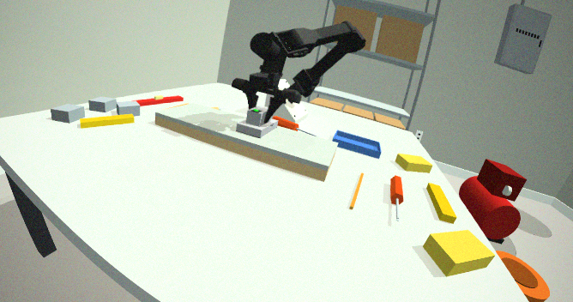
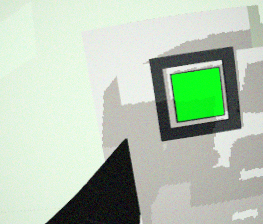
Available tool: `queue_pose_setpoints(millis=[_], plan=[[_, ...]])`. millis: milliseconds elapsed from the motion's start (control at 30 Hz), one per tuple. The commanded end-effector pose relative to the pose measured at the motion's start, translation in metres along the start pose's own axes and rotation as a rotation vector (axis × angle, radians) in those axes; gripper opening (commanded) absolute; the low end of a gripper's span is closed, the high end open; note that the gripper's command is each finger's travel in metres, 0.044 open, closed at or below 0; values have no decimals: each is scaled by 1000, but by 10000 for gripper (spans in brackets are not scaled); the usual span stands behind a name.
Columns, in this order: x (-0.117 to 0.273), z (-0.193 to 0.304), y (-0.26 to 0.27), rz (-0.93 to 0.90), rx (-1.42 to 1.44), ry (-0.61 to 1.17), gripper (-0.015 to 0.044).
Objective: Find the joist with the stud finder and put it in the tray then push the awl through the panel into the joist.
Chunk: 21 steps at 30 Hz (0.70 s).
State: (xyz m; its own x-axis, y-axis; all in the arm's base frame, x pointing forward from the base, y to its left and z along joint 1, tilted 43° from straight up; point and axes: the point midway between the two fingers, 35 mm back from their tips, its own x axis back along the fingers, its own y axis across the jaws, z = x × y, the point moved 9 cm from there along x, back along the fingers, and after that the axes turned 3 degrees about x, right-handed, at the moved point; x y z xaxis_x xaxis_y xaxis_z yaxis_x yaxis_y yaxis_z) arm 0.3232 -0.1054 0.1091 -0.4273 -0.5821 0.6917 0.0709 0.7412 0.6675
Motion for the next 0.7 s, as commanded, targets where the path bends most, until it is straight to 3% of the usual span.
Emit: queue_pose_setpoints(millis=[0,667], plan=[[0,0,-8,1,0,-1,0],[0,2,-36,3,1,-1,0]])
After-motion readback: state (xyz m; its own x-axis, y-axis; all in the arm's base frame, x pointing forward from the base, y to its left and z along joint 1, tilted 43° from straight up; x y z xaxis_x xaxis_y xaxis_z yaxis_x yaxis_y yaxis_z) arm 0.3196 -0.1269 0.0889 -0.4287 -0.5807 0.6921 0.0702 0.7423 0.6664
